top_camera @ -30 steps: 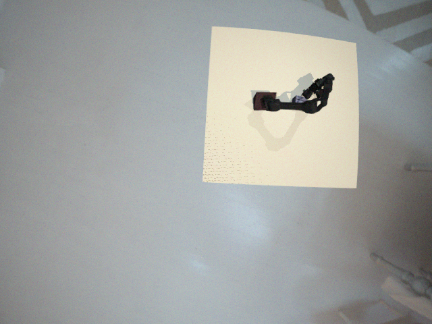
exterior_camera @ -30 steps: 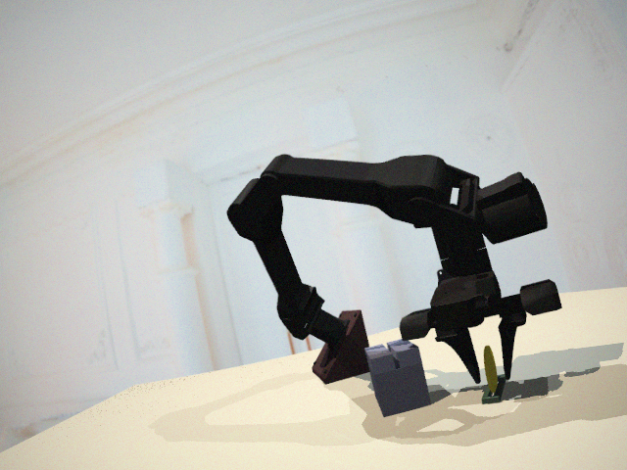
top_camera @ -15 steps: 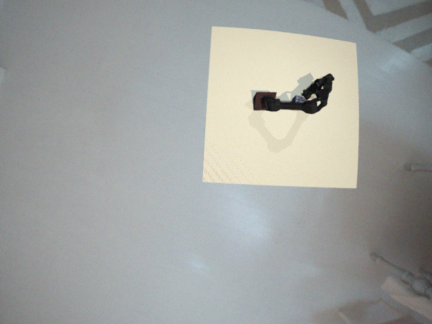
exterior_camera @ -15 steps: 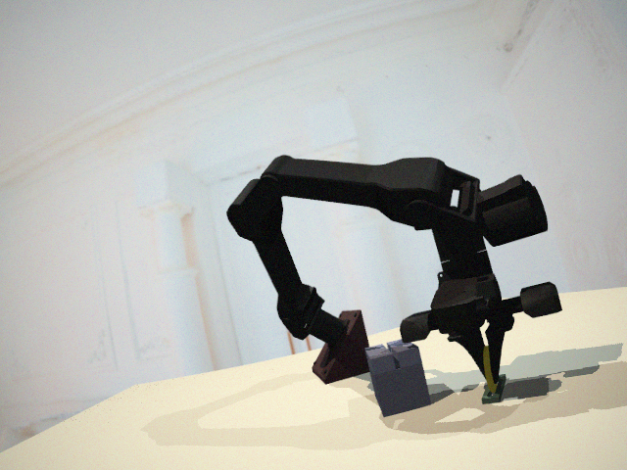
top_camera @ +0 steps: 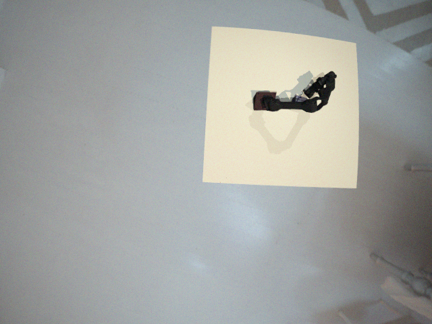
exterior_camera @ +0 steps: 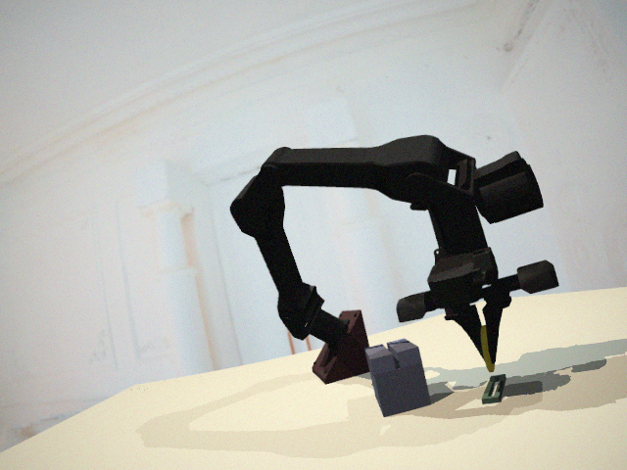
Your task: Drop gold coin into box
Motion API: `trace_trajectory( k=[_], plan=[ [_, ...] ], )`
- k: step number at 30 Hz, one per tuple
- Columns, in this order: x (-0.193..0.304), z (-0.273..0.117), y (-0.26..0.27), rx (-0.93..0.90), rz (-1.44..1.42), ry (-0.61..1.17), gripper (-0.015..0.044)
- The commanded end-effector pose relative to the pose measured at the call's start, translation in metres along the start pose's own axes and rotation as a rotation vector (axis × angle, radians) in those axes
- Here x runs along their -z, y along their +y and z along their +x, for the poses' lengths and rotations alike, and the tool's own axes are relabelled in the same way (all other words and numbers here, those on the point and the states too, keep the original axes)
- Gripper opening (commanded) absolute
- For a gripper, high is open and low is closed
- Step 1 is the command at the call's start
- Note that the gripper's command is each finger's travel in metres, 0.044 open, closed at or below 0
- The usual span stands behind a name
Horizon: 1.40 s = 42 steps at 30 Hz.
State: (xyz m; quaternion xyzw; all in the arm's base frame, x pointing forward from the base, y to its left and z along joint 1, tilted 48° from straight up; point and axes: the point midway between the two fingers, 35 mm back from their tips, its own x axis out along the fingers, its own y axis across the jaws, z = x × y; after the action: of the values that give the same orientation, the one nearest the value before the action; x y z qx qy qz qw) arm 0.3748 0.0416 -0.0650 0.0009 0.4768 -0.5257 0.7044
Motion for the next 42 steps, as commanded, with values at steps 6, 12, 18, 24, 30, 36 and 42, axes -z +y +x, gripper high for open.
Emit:
trace_trajectory(
  k=[6, 12, 18, 24, 30, 36, 42],
  plan=[
    [0.001, -0.024, 0.001, -0.005, 0.006, 0.005, 0.0],
    [0.001, -0.039, 0.001, -0.005, 0.006, 0.006, 0.0],
    [0.001, -0.055, -0.001, -0.004, 0.005, 0.006, 0.0],
    [0.002, -0.069, -0.002, -0.003, 0.006, 0.005, 0.0],
    [0.002, -0.07, -0.004, -0.003, -0.111, 0.005, 0.0],
    [0.002, -0.07, -0.007, -0.004, -0.313, 0.005, 0.0],
    [0.002, -0.07, -0.01, -0.004, -0.515, 0.004, 0.0]
  ],
)
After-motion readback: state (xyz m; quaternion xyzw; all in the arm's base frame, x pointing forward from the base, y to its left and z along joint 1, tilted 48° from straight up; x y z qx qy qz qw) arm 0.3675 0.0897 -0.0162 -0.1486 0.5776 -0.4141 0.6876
